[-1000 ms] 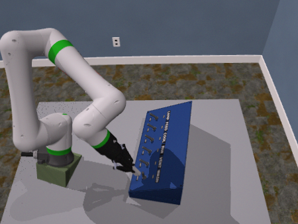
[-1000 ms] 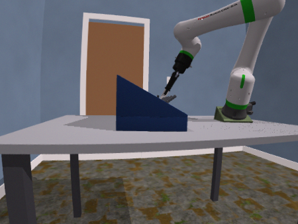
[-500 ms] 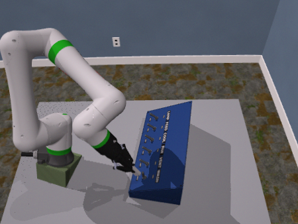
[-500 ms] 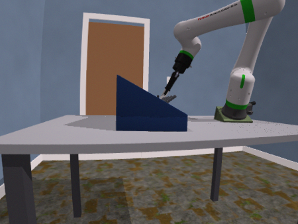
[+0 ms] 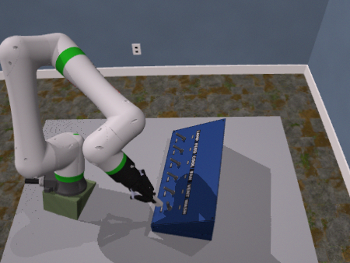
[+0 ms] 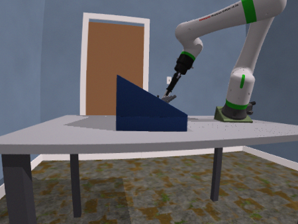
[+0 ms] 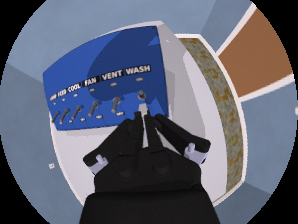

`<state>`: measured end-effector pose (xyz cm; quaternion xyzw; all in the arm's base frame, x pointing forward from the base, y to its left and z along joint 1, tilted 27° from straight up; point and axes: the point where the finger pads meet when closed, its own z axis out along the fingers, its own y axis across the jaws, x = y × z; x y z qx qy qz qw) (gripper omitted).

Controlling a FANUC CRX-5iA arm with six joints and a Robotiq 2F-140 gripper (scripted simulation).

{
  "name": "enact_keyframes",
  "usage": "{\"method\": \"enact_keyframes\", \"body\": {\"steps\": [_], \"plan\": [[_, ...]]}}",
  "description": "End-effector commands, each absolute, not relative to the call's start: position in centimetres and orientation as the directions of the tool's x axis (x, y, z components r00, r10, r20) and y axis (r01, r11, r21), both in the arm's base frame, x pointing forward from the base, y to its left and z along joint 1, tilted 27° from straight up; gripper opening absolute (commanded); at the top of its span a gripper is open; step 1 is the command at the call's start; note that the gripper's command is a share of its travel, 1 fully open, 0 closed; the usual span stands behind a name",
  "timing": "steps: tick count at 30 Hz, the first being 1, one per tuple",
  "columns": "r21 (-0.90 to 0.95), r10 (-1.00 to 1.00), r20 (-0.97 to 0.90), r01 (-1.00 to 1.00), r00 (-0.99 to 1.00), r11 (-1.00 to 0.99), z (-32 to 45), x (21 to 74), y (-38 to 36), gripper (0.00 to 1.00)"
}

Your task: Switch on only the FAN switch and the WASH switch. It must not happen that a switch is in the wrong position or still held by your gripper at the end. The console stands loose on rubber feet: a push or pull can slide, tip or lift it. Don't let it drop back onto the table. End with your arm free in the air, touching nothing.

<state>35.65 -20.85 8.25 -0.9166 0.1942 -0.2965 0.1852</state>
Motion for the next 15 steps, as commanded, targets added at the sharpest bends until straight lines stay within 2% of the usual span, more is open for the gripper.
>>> {"method": "enact_keyframes", "body": {"steps": [1,15], "plan": [[-0.454,-0.466,0.472,-0.246,0.749,-0.856,8.2,35.6,-20.8,0.0],[-0.454,-0.466,0.472,-0.246,0.749,-0.856,11.3,33.1,-21.8,0.0]]}}
